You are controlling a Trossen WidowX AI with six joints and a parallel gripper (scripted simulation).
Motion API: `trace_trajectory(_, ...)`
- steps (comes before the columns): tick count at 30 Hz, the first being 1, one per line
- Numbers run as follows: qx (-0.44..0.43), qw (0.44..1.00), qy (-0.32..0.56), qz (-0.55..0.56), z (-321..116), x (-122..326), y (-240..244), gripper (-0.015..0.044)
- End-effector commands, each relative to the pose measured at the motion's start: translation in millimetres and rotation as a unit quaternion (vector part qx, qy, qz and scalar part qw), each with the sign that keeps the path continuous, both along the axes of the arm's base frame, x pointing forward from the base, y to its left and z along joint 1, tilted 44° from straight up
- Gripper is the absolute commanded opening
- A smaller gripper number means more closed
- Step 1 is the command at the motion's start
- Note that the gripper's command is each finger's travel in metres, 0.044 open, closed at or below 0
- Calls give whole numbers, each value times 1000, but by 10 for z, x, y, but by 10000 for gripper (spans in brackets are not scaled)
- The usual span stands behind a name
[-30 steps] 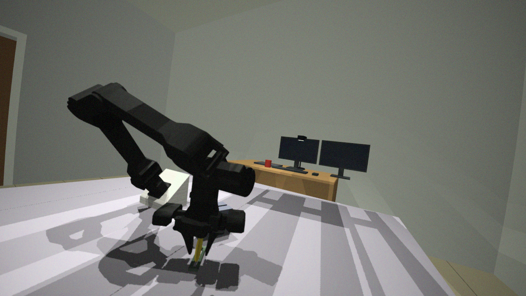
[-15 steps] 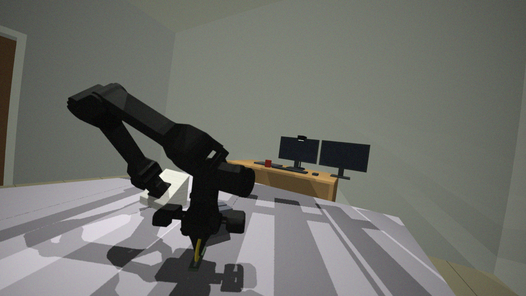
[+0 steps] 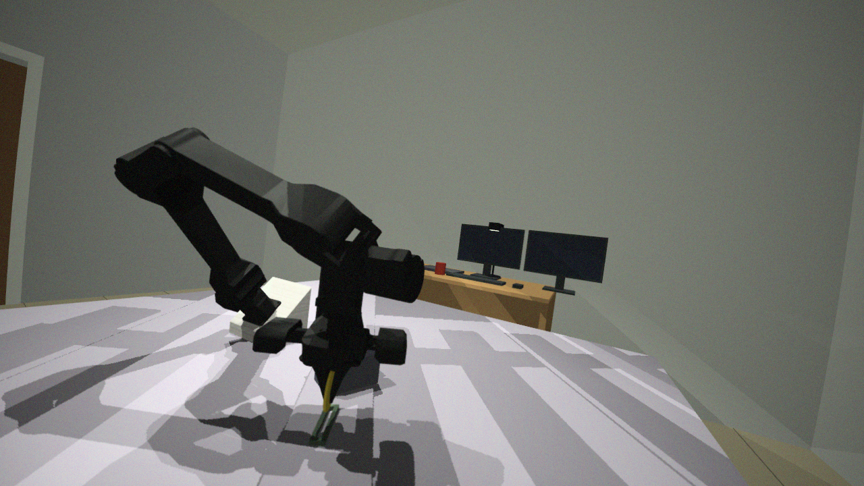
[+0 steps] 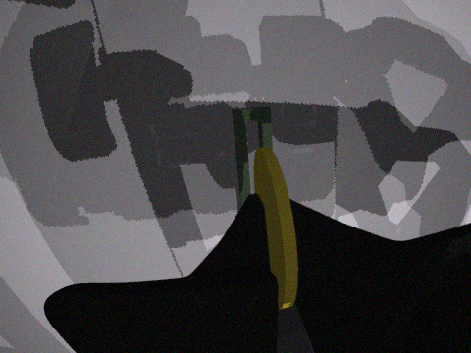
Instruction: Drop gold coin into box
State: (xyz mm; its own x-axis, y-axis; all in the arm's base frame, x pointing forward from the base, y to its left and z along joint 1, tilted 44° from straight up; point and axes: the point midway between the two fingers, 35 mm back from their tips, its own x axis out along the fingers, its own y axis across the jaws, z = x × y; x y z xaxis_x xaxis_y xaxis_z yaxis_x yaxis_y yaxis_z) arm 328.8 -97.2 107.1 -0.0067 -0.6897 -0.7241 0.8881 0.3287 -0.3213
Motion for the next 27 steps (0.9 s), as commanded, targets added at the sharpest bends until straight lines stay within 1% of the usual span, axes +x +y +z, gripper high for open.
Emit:
trace_trajectory(1, 2, 1000, -4, 0, 82, 20, 90, 0)
trace_trajectory(22, 1, 1000, -3, 0, 478, -11, 461, 0)
trace_trajectory(27, 1, 1000, -11, -8, 507, -18, 486, 0)
